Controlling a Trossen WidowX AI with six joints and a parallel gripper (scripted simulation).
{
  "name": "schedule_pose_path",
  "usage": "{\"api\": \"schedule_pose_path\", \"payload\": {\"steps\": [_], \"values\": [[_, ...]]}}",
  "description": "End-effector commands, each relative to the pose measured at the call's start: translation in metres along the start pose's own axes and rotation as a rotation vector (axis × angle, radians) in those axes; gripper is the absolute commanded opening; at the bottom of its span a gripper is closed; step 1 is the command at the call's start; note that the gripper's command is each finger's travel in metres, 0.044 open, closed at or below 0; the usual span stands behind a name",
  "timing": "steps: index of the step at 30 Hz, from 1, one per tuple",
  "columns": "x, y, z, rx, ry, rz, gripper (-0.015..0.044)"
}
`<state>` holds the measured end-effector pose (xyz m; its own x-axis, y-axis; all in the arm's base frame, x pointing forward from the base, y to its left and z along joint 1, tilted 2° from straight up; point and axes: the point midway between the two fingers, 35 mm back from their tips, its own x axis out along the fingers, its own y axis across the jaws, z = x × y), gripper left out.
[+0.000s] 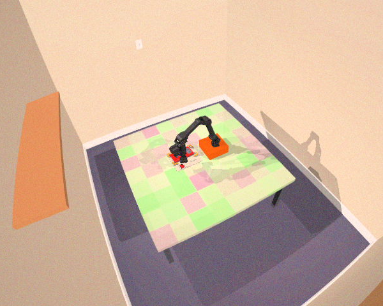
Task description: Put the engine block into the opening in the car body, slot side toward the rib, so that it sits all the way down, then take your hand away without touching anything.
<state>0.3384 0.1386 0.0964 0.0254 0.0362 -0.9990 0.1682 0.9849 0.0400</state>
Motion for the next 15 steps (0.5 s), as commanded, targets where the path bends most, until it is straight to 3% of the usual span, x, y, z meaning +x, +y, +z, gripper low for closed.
{"api": "schedule_pose_path", "payload": {"steps": [1, 15], "values": [[0.006, -0.009, 0.004, 0.158, 0.006, -0.002, 0.0000], [0.017, -0.036, 0.019, 0.645, 0.003, -0.006, 0.0000]]}}
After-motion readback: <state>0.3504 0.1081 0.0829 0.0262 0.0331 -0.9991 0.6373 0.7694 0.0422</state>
